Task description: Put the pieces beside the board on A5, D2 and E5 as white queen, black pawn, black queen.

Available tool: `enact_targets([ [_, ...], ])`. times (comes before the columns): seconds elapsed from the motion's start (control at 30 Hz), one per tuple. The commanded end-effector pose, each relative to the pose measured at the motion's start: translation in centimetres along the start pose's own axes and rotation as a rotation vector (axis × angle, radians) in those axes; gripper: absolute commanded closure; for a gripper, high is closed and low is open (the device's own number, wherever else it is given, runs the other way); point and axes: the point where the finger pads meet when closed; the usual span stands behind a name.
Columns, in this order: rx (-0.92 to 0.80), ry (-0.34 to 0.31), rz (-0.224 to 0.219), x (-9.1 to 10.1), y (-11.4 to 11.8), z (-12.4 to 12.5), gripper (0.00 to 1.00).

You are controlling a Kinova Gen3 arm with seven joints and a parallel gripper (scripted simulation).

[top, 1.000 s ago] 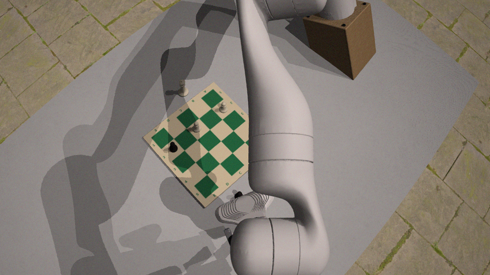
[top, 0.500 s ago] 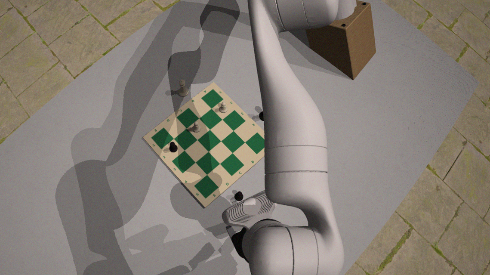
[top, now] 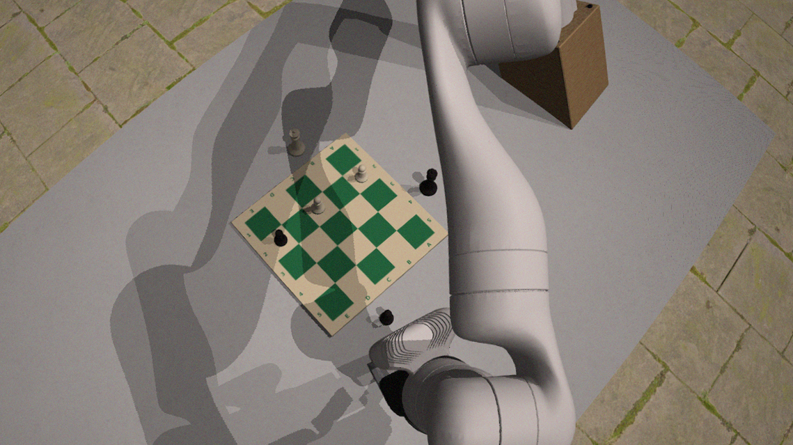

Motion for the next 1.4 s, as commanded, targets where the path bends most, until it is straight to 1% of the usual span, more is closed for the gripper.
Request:
enact_targets([
  [0.0, 0.012, 0.013, 0.002, -0.3, 0.4, -0.4, 0.0],
  [0.2, 0.012, 0.013, 0.002, -0.3, 0.4, -0.4, 0.0],
  [0.23, 0.031, 0.045, 0.007, -0.7, 0.7, -0.4, 0.0],
  [0.5, 0.031, 0.045, 0.007, -0.7, 0.7, -0.4, 0.0],
  [0.53, 0.049, 0.075, 0.011, -1.1, 1.0, -0.4, 0.0],
  [0.9, 0.049, 0.075, 0.011, -1.1, 1.0, -0.4, 0.0],
  [0.93, 0.066, 0.104, 0.016, -1.4, 1.3, -0.4, 0.0],
  [1.2, 0.066, 0.104, 0.016, -1.4, 1.3, -0.4, 0.0],
  [1.23, 0.081, 0.13, 0.02, -1.8, 1.6, -0.4, 0.0],
  [1.37, 0.081, 0.13, 0.02, -1.8, 1.6, -0.4, 0.0],
])
Point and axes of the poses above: the point where the finger pads meet when closed, its own x axis back along the fingers, its own y axis across the jaws, z = x × y, and after that the axes turned 14 degrees about x, right-handed
